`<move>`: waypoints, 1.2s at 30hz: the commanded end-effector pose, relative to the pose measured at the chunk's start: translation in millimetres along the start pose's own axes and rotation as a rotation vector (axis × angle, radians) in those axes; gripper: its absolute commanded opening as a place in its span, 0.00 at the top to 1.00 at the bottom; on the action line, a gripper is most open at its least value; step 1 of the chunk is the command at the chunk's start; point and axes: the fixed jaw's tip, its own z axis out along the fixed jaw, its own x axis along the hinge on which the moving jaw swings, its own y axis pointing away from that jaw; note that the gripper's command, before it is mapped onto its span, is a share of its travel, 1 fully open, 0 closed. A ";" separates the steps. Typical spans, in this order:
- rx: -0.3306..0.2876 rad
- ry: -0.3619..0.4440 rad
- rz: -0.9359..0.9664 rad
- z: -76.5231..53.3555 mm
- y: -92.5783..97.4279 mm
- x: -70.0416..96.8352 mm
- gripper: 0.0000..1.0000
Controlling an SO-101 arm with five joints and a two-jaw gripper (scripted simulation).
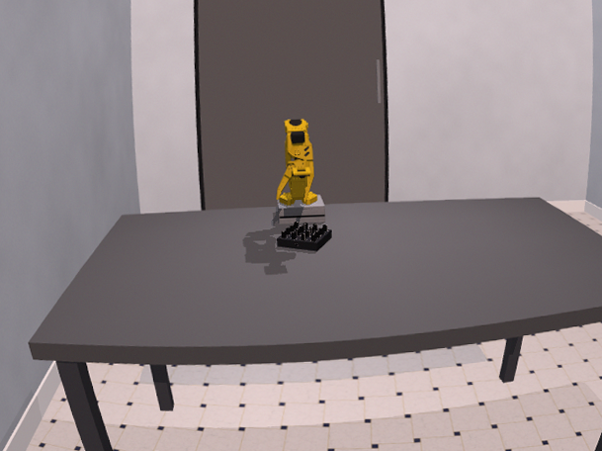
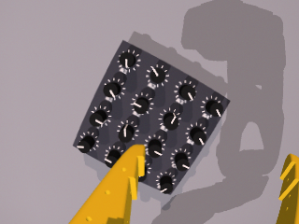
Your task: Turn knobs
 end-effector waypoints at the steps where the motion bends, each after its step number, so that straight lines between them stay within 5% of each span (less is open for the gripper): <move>1: -0.005 -0.010 -0.003 0.4 2.3 -3.0 0.60; 36: -0.005 -0.013 -0.003 1.2 2.1 -6.6 0.60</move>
